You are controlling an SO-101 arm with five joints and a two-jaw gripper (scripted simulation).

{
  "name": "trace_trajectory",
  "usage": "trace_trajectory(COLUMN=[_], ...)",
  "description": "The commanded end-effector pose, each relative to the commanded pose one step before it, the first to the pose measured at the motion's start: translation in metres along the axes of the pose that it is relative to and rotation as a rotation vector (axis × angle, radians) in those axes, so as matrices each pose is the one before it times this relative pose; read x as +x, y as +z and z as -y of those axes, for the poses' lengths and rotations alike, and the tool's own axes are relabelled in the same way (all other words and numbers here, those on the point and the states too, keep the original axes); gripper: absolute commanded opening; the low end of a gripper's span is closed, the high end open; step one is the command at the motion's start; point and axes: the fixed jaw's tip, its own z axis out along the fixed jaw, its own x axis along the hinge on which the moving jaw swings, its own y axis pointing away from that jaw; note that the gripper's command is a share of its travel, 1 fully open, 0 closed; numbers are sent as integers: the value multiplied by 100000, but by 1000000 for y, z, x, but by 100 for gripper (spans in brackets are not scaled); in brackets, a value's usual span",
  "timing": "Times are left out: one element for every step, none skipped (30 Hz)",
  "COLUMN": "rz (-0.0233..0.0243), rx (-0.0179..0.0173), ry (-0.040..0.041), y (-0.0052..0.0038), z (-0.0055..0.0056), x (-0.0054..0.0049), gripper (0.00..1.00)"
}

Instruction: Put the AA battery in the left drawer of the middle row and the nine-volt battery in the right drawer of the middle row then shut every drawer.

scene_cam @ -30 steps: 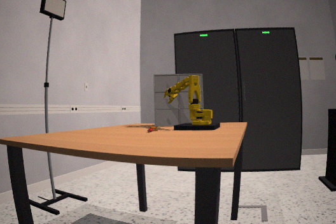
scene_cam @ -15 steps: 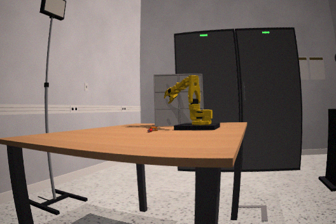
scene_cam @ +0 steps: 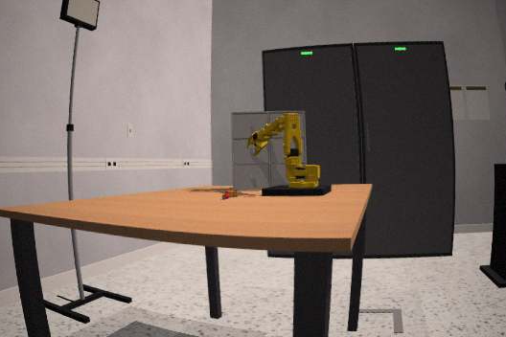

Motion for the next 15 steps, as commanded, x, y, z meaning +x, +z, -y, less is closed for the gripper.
trace_trajectory(rz=[825,0,0,0,0,0,0,0,0,0,0,0,0,0,0], rx=[-174,1,-1,1,-1,1,-1,1,-1,1,-1,0,0,1,-1], ry=[914,0,0,0,0,0,0,0,0,0,0,0,0,0,0], y=[1706,0,0,0,0,0,0,0,0,0,0,0,0,0,0], z=[499,2,-2,2,-2,2,-2,2,-2,2,-2,0,0,2,-2], x=[-2487,0,0,0,0,0,0,0,0,0,0,0,0,0,0], gripper=[18,17,16,16,15,14,13,13,12,11,11,11,11,10,9])
